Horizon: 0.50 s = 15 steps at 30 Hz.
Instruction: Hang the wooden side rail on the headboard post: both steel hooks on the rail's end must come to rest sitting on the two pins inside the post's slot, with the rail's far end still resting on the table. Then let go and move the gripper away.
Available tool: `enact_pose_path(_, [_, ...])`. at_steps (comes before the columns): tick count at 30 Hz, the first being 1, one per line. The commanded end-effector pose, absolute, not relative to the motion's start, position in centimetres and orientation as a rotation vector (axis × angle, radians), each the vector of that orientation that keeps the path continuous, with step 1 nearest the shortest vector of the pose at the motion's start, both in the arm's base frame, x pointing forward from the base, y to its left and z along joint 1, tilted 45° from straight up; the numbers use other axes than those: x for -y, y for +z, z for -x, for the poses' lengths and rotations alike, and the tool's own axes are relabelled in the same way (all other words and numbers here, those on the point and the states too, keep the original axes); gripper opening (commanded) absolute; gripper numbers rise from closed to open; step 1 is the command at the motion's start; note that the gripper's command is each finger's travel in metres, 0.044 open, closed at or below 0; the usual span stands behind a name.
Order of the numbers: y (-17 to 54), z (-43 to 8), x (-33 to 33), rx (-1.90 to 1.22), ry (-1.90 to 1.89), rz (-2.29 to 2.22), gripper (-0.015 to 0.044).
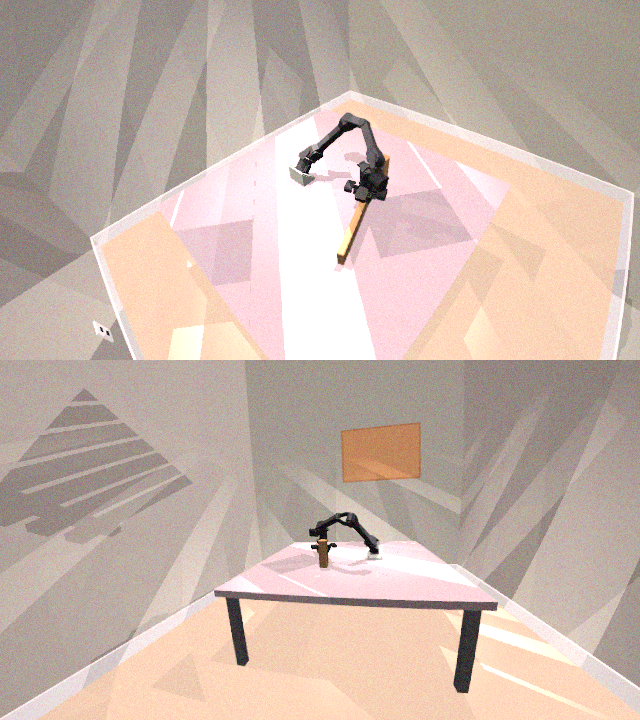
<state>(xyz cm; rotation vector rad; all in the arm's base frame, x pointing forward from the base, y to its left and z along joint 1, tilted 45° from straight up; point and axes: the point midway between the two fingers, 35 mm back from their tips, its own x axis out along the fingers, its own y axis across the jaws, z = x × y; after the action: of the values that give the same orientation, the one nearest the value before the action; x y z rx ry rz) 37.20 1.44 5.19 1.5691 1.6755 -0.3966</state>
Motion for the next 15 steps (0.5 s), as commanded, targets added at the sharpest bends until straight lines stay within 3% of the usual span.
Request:
enact_pose_path(1, [5.22, -37.24, -1.50, -1.675, -0.395, -1.575, 0.0085])
enact_pose_path(4, [5.22, -37.24, -1.50, -1.675, -0.395, -1.575, 0.0065])
enact_pose_path(7, [5.22, -37.24, -1.50, -1.675, -0.395, -1.575, 0.0000])
enact_pose_path(15, [5.21, -37.22, -1.46, -1.675, -0.406, -1.584, 0.0000])
